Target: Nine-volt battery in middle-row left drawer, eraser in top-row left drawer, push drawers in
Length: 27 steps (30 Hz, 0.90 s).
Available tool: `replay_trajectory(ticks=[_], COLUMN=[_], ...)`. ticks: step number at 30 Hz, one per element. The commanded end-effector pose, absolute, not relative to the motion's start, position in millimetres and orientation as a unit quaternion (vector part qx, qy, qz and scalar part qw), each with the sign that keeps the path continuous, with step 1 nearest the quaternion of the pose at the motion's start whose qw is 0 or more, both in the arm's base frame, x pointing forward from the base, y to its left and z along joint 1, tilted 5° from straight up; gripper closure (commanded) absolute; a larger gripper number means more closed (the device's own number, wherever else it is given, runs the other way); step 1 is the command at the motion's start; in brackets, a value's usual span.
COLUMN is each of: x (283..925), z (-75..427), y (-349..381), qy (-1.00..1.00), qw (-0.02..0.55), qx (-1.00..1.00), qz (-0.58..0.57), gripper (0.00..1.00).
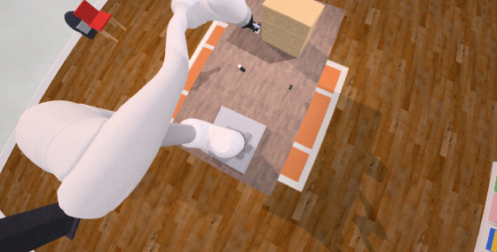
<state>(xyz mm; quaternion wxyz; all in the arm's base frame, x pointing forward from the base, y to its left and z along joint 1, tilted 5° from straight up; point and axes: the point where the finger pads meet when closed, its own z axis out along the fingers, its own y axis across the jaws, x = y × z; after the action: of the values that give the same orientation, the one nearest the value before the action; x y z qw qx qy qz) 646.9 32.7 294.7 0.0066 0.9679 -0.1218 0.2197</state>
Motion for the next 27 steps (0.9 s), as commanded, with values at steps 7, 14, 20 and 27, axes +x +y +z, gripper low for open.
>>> replay_trajectory(ticks=[7, 14, 20, 27], x=[668, 675, 680, 683], z=[270, 262, 256, 253], y=[27, 25, 24, 23], qy=[-0.122, -0.121, -0.120, -0.119], qw=[0.027, 0.033, 0.038, 0.040], qx=[0.928, 0.910, 0.897, 0.889], qz=[0.352, 0.396, 0.423, 0.441], gripper=[1.00, 1.00, 1.00, 1.00])
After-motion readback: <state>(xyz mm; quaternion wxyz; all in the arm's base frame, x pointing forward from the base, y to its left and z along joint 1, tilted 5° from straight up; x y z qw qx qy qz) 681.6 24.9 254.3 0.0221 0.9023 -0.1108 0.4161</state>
